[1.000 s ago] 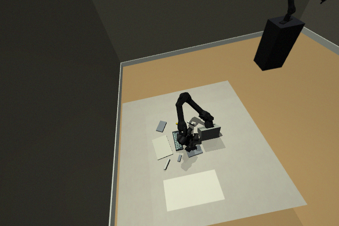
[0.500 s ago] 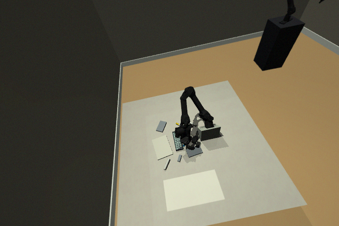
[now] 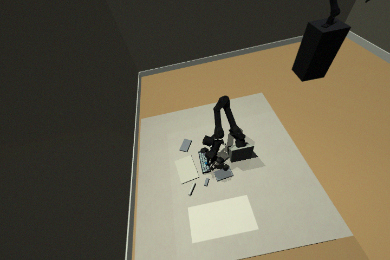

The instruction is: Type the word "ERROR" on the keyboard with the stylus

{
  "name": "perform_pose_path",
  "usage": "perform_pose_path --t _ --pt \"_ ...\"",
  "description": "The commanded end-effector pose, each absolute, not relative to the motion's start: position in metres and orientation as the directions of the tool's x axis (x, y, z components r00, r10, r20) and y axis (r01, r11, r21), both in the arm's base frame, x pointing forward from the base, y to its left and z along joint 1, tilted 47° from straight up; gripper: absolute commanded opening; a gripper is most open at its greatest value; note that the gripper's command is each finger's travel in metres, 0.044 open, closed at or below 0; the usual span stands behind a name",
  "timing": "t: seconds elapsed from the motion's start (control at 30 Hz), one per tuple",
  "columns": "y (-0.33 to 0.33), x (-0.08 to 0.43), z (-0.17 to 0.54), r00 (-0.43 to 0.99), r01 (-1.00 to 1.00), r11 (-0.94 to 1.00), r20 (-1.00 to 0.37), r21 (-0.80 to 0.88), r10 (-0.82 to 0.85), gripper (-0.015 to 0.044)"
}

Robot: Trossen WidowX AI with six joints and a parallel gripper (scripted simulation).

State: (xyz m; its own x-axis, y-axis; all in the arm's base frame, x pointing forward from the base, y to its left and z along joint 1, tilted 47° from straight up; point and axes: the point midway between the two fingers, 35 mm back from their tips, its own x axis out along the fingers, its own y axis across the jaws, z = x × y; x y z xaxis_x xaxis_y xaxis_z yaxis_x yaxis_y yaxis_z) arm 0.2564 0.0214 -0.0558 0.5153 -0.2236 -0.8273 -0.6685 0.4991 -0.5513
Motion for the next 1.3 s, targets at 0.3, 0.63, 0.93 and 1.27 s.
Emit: perform_pose_path --t 0.3,0.63,0.93,1.27 --pt "0.035 0.274 -0.008 0.757 -0.526 0.575 -0.653 -0.626 -0.019 0.0" --pt "0.033 0.274 -0.011 0.757 -0.526 0.575 -0.653 -0.626 -0.019 0.0" --pt "0.017 0.275 -0.026 0.756 -0.527 0.575 -0.654 -0.626 -0.02 0.0" --pt "0.009 0.274 -0.032 0.757 -0.526 0.574 -0.653 -0.627 -0.02 0.0"
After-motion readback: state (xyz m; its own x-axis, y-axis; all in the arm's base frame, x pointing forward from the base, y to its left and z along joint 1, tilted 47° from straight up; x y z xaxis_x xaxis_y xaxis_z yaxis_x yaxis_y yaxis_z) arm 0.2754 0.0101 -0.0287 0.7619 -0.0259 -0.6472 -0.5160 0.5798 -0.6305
